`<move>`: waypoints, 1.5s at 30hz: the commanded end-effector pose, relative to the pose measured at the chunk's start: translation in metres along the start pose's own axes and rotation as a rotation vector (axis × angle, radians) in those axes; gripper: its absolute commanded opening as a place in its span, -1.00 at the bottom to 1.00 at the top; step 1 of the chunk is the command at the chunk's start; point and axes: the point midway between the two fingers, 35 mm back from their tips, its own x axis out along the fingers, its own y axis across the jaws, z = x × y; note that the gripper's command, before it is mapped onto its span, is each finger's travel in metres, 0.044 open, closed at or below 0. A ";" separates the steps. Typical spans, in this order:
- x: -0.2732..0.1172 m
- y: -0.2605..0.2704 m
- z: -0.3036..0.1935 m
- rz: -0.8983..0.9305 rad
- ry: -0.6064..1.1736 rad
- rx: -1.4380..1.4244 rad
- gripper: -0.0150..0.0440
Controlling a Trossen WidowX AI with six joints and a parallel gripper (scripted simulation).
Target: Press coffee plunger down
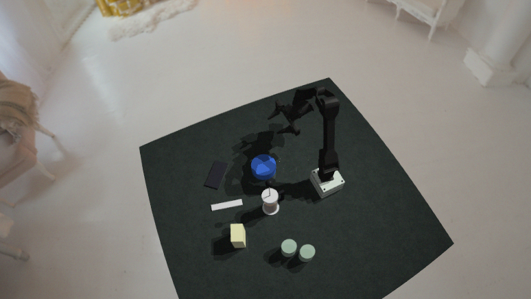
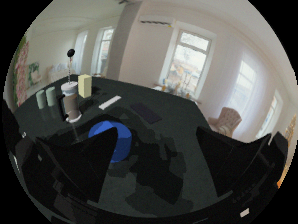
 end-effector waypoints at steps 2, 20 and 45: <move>0.003 0.001 0.002 0.014 0.006 0.003 1.00; 0.107 0.097 0.101 0.389 0.481 0.039 1.00; 0.105 0.234 0.253 0.026 0.313 0.274 1.00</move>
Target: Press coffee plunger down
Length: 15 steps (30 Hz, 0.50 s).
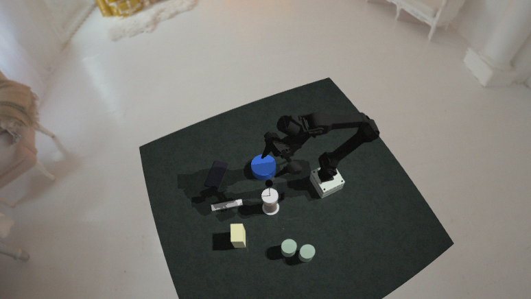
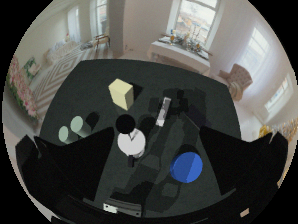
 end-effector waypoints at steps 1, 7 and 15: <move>-0.032 0.039 0.023 -0.022 -0.194 0.159 1.00; -0.012 0.042 0.001 -0.022 -0.194 0.159 1.00; 0.008 0.046 -0.022 -0.022 -0.194 0.159 1.00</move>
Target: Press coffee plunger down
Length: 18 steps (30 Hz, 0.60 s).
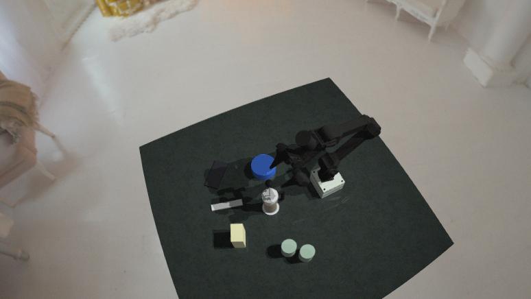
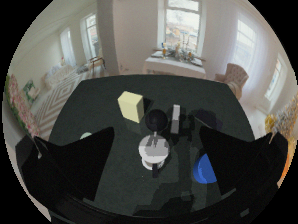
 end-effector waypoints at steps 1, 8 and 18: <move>0.002 0.000 -0.001 -0.003 -0.019 0.005 1.00; 0.012 0.000 0.000 -0.003 -0.020 0.006 1.00; 0.029 0.000 0.000 -0.002 -0.021 0.006 1.00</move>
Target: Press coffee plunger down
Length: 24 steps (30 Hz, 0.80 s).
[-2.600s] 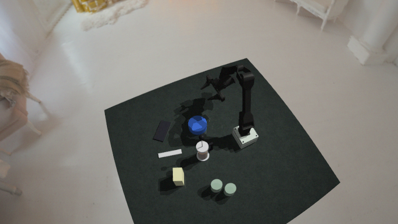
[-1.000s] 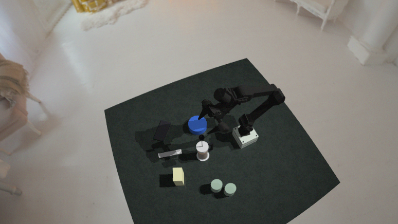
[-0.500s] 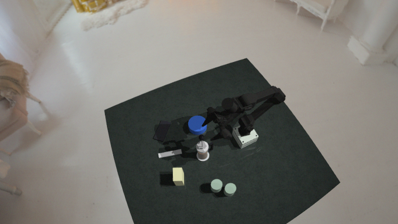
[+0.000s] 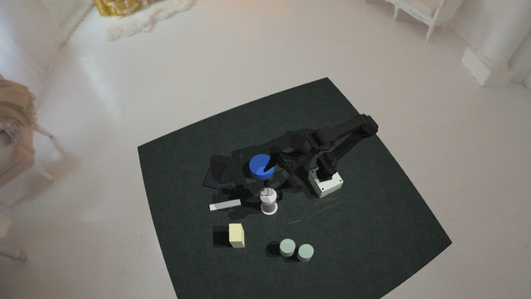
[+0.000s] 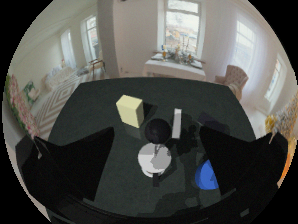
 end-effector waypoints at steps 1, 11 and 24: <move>0.008 0.000 -0.002 -0.003 0.004 0.003 1.00; 0.018 0.000 -0.003 -0.003 0.004 0.003 0.82; 0.018 0.000 -0.003 -0.003 0.004 0.003 -0.10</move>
